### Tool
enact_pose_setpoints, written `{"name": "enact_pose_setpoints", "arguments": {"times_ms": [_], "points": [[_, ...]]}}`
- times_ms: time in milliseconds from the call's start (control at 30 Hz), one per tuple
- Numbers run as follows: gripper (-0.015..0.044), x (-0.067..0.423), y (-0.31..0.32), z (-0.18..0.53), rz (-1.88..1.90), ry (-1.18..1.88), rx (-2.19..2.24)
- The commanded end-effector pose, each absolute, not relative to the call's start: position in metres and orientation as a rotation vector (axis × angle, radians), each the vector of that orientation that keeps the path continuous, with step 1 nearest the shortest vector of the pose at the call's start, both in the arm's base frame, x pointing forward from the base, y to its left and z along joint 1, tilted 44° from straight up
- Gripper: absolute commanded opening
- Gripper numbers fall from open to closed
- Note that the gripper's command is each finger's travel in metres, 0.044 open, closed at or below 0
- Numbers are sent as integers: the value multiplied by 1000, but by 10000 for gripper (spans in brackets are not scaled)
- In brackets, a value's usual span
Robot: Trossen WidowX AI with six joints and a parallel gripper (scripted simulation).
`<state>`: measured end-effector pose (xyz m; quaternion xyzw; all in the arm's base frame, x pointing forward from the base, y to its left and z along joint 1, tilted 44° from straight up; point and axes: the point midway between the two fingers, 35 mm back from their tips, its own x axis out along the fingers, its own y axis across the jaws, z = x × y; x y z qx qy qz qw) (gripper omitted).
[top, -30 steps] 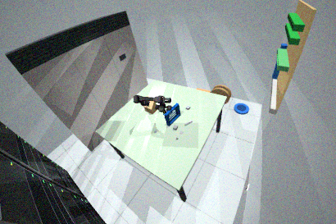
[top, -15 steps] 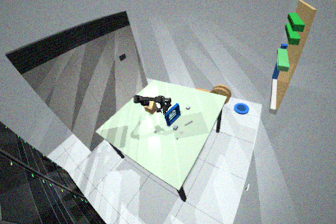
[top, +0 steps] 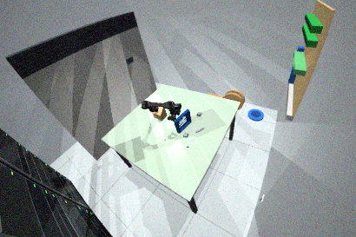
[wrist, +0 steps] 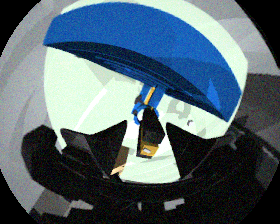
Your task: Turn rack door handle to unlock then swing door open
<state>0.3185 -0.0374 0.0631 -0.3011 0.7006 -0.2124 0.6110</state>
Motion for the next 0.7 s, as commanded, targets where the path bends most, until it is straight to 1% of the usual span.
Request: {"name": "enact_pose_setpoints", "arguments": {"times_ms": [0, 333, 667], "points": [[297, 318, -37, 63, -336, 1679, -838], [297, 318, -37, 63, 89, 1789, -1197], [297, 318, -37, 63, 559, 1822, -1538]]}}
